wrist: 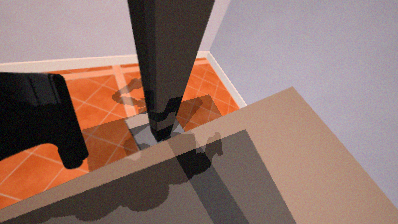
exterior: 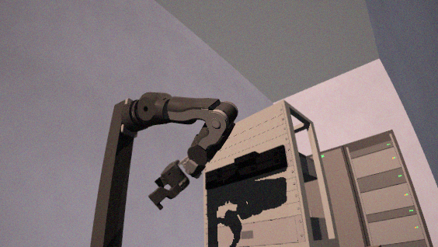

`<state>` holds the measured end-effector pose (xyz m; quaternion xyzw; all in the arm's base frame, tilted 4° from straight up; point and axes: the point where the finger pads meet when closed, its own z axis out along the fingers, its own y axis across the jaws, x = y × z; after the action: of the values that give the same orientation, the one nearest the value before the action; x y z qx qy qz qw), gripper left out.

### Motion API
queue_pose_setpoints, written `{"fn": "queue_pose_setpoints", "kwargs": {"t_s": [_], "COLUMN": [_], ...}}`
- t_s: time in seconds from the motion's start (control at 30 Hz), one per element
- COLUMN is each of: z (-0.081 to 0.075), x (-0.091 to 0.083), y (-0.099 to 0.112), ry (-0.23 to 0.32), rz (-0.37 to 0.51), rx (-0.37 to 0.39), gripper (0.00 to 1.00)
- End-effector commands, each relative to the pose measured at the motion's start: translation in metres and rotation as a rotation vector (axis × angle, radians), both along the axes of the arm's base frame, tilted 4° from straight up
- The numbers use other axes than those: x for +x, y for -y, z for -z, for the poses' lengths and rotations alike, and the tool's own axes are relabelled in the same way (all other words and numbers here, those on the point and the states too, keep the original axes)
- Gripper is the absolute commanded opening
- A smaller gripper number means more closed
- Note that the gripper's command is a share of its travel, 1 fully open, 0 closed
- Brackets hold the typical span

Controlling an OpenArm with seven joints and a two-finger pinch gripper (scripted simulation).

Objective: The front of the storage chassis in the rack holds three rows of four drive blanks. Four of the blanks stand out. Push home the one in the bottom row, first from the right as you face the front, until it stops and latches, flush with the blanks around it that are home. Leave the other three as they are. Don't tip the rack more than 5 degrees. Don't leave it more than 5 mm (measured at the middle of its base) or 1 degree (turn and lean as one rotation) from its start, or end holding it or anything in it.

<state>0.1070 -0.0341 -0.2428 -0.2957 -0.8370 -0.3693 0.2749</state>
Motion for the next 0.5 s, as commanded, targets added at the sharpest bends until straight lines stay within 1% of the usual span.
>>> {"fn": "queue_pose_setpoints", "kwargs": {"t_s": [0.0, 0.47], "z": [-0.0007, -0.0013], "x": [0.0003, 0.0016], "y": [-0.0002, -0.0015], "ry": [0.002, 0.011], "rz": [0.0, 0.0], "rx": [0.002, 0.005], "gripper": [1.0, 1.0]}}
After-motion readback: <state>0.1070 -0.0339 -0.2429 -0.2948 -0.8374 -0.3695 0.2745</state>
